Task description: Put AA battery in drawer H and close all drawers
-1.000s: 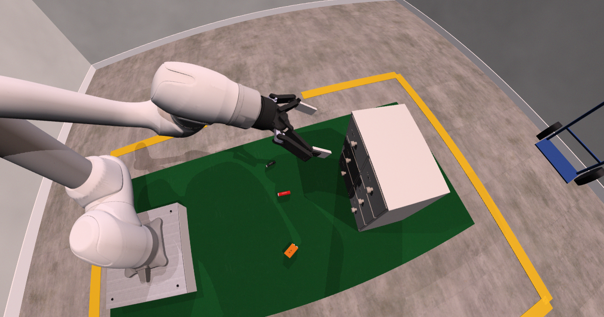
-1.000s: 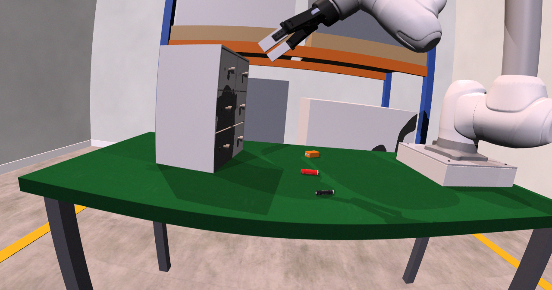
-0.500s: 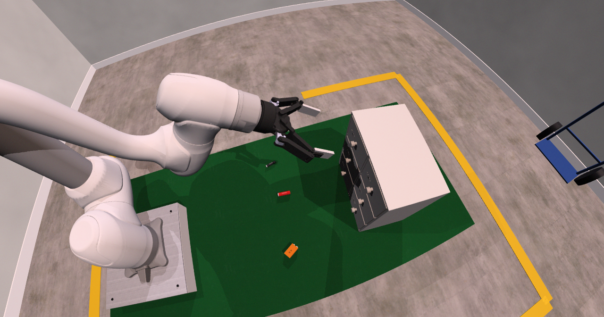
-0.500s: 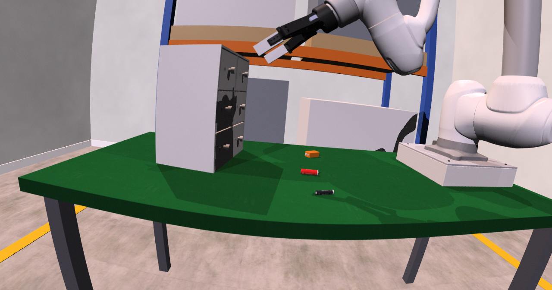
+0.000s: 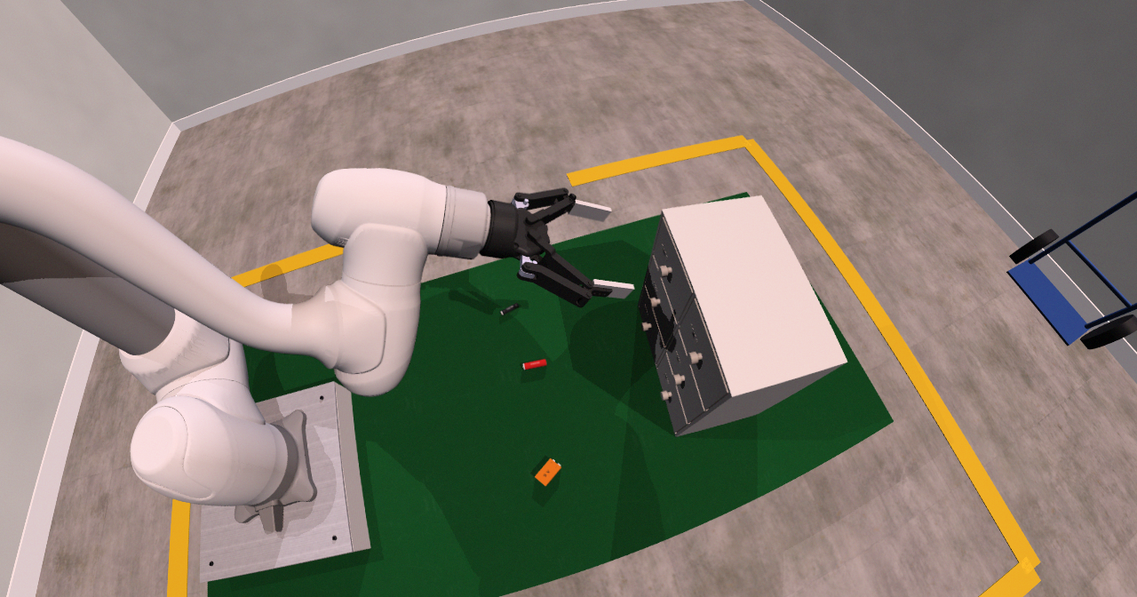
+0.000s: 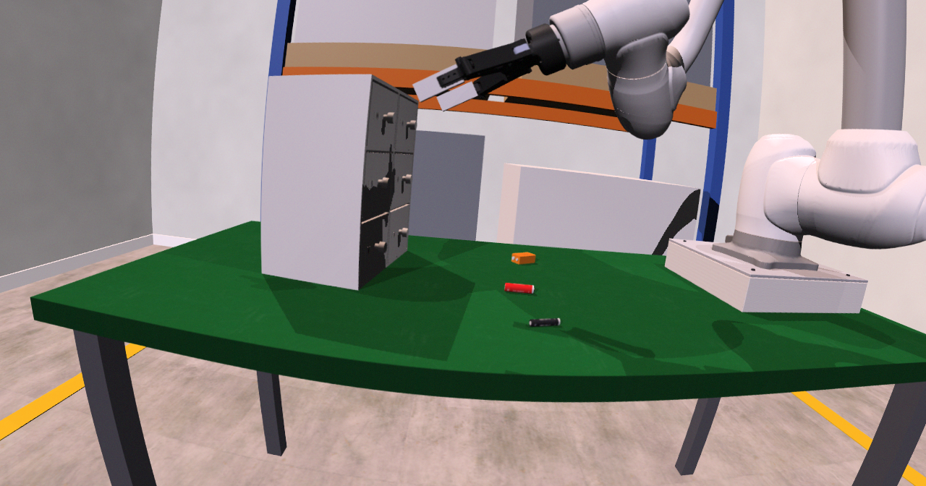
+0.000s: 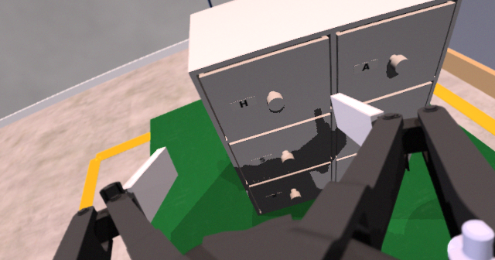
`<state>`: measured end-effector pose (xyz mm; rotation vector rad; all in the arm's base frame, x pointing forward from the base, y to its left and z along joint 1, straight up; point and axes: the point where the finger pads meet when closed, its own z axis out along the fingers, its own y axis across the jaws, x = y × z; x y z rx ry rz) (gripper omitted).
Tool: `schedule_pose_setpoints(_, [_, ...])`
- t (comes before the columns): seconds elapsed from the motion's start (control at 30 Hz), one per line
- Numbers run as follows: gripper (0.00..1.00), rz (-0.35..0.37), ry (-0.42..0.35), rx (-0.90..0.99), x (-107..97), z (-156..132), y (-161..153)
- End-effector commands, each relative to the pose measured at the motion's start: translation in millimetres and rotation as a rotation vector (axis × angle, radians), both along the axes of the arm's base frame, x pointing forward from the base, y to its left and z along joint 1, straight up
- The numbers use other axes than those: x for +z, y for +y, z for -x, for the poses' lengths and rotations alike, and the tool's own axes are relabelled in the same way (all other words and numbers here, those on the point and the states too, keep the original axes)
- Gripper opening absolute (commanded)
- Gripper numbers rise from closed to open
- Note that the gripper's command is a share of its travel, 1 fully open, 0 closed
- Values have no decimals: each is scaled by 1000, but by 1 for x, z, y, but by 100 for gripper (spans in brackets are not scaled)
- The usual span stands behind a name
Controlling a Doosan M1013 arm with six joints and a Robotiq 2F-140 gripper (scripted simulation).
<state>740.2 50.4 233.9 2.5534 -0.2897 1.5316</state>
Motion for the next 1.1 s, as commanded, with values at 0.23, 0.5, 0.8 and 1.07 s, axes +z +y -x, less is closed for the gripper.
schedule_pose_setpoints(0.23, [100, 32, -266, 30, -14, -10, -6])
schedule_pose_setpoints(0.5, [100, 40, -299, 30, -16, -12, -7])
schedule_pose_setpoints(0.8, [100, 43, -313, 31, -17, -13, -7])
schedule_pose_setpoints(1.07, [100, 43, -313, 31, -17, -13, -7])
